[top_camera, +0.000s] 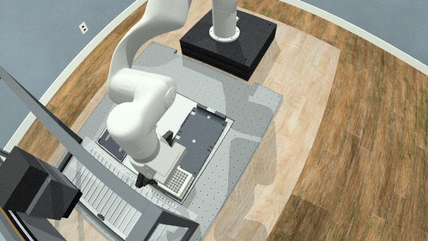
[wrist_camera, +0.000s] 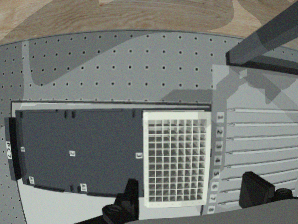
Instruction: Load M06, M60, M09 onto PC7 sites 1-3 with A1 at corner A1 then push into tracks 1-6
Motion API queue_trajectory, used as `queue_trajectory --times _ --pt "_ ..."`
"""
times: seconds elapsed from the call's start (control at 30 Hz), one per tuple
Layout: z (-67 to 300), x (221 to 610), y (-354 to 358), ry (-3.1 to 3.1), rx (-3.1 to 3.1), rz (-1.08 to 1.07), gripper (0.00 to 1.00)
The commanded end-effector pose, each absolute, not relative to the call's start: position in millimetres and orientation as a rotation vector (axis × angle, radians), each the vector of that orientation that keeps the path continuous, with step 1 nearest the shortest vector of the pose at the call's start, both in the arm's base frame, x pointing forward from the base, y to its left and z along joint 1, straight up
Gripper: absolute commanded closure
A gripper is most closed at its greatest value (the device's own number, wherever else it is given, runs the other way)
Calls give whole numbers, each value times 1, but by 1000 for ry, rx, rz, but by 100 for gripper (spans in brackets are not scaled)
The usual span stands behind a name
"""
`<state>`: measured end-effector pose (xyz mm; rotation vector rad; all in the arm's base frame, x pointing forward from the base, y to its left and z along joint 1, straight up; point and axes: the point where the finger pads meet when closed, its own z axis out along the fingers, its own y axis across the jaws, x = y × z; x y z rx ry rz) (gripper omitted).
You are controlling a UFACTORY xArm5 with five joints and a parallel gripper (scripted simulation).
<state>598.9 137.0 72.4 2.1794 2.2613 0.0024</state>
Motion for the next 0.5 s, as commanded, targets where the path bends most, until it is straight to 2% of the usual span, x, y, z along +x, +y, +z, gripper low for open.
queue_trajectory --times 0.0,0.47 --pt "82 600 137 2263 2181 13 0" --pt "94 600 137 2263 2181 13 0"
